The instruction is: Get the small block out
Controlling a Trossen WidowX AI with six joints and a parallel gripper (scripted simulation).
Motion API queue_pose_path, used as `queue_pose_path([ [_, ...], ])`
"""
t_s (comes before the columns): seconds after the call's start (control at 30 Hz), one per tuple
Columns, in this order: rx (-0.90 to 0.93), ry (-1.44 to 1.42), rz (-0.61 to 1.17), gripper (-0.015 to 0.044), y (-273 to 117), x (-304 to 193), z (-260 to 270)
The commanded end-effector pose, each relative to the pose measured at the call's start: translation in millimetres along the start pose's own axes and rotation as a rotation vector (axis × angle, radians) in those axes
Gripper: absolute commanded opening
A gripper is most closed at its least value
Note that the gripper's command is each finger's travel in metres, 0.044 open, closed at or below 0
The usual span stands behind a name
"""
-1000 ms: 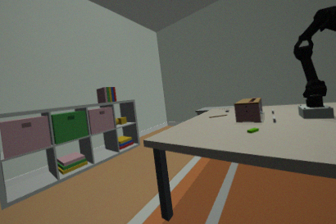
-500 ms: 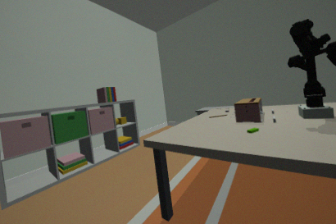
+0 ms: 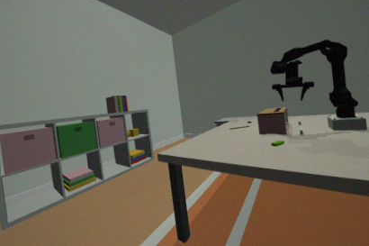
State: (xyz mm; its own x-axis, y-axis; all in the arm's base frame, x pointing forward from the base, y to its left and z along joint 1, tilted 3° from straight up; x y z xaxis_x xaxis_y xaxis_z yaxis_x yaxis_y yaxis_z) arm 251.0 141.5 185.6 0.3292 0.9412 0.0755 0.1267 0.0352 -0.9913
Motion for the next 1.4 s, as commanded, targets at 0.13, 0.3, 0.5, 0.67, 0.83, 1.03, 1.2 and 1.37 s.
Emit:
queue_pose_path([
  [0.13,-0.009,-0.01,0.291,0.04,32.7,-107.0,-68.6],
  [0.3,0.009,-0.013,0.345,0.04,36.9,-130.1,-76.2],
  [0.5,0.009,-0.013,0.345,0.04,39.6,-130.3,-76.4],
  [0.67,0.009,-0.013,0.345,0.04,47.5,-130.7,-76.7],
  [0.83,0.009,-0.013,0.345,0.04,55.7,-131.1,-76.9],
  [1.03,0.009,-0.013,0.345,0.04,65.6,-131.9,-76.7],
  [1.2,0.009,-0.014,0.345,0.04,73.7,-132.6,-76.4],
  [1.37,0.009,-0.014,0.345,0.04,81.7,-133.5,-75.8],
])
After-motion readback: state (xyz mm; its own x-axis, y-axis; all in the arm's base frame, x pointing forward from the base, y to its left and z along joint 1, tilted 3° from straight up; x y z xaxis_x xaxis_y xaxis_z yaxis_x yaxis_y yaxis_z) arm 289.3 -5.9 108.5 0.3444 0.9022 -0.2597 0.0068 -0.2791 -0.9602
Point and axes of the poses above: the point midway between the two fingers, 35 mm back from their tips, its own y axis out along the fingers, its own z axis across the jaws, x = y × z, the point moved 1 cm from there along -y, back along the fingers, and after that the axes turned 14 degrees about y, right-handed, at the moved point
